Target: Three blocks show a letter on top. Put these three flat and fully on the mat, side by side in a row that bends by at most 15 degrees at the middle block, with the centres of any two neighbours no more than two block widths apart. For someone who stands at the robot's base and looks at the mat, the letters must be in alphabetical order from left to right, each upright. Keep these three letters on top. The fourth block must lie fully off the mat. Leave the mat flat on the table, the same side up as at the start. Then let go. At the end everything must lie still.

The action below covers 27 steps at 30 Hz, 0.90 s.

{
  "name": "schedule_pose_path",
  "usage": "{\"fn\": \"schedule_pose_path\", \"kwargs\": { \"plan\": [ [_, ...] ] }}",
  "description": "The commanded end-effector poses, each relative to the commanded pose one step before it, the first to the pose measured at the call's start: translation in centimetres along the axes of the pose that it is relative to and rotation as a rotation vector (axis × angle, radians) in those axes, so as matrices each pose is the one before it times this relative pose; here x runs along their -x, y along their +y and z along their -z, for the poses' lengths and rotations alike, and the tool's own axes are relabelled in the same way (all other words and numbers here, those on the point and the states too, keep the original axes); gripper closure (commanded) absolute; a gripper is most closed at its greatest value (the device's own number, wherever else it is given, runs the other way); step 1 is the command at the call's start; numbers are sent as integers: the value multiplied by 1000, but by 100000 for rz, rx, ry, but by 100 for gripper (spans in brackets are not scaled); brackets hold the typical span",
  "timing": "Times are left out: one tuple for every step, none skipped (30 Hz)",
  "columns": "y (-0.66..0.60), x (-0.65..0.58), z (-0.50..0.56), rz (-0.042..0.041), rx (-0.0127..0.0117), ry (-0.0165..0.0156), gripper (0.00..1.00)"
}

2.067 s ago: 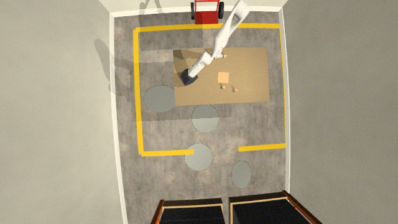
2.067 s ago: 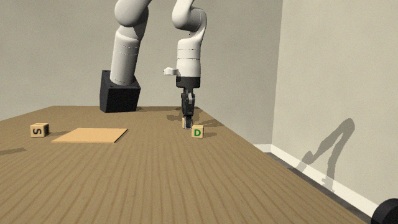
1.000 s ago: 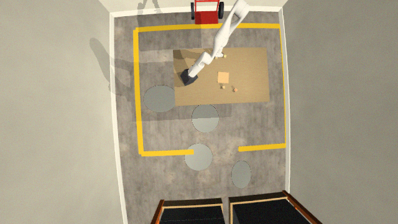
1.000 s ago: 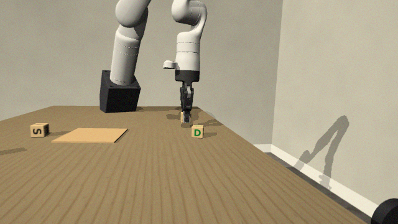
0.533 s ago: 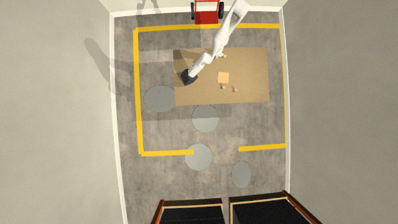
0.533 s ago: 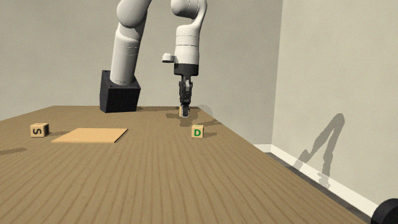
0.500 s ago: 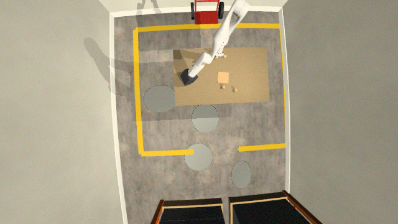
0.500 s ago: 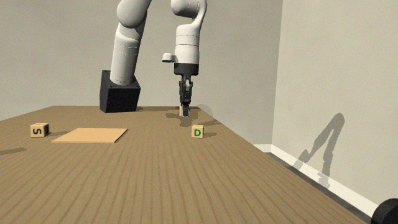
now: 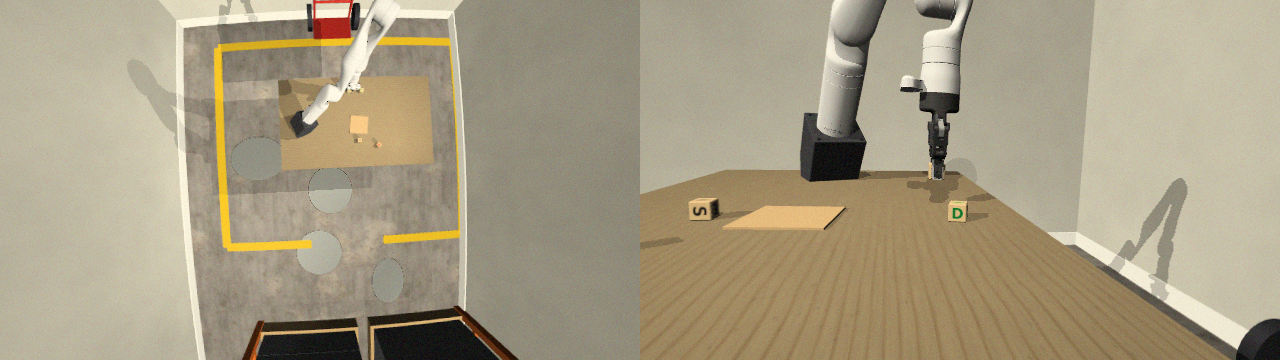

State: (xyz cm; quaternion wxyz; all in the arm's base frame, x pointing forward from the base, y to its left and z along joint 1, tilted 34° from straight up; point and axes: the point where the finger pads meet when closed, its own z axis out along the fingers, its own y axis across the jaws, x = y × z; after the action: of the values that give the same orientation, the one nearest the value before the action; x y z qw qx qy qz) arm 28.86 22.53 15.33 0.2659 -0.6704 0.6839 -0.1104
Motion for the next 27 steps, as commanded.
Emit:
{"fn": "schedule_pose_path", "kwargs": {
  "plan": [
    [674, 1056, 504, 2512, 669, -2168, 74],
    [0, 0, 0, 0, 0, 0, 74],
    [0, 0, 0, 0, 0, 0, 74],
    [0, -1, 94, 2, -2, 4, 74],
    [1, 2, 95, -4, 4, -10, 74],
    [2, 6, 96, -10, 9, -25, 74],
    [0, -3, 87, 4, 1, 13, 74],
    [-1, -5, 84, 8, -3, 22, 74],
    [0, -2, 86, 3, -1, 8, 74],
    [0, 1, 87, -2, 1, -6, 74],
    [1, 5, 88, -7, 3, -20, 74],
    [1, 5, 87, -8, 4, -20, 74],
    [1, -7, 78, 10, 3, 29, 74],
    [0, -4, 80, 5, 1, 16, 74],
    [0, -1, 81, 1, 0, 3, 74],
    [0, 2, 83, -3, -1, -10, 74],
    [-1, 5, 84, -8, -2, -23, 74],
    [0, 2, 82, -4, 1, -10, 74],
    [0, 0, 0, 0, 0, 0, 74],
    [0, 0, 0, 0, 0, 0, 74],
    [2, -6, 77, 8, 6, 25, 74],
    [1, -3, 79, 4, 3, 13, 74],
    [0, 0, 80, 0, 0, 1, 74],
    [-1, 2, 81, -3, -3, -10, 74],
    [-1, 5, 82, -7, -5, -22, 74],
    [0, 2, 81, -2, 0, -8, 74],
    [2, -5, 78, 7, 7, 21, 74]
  ]
}}
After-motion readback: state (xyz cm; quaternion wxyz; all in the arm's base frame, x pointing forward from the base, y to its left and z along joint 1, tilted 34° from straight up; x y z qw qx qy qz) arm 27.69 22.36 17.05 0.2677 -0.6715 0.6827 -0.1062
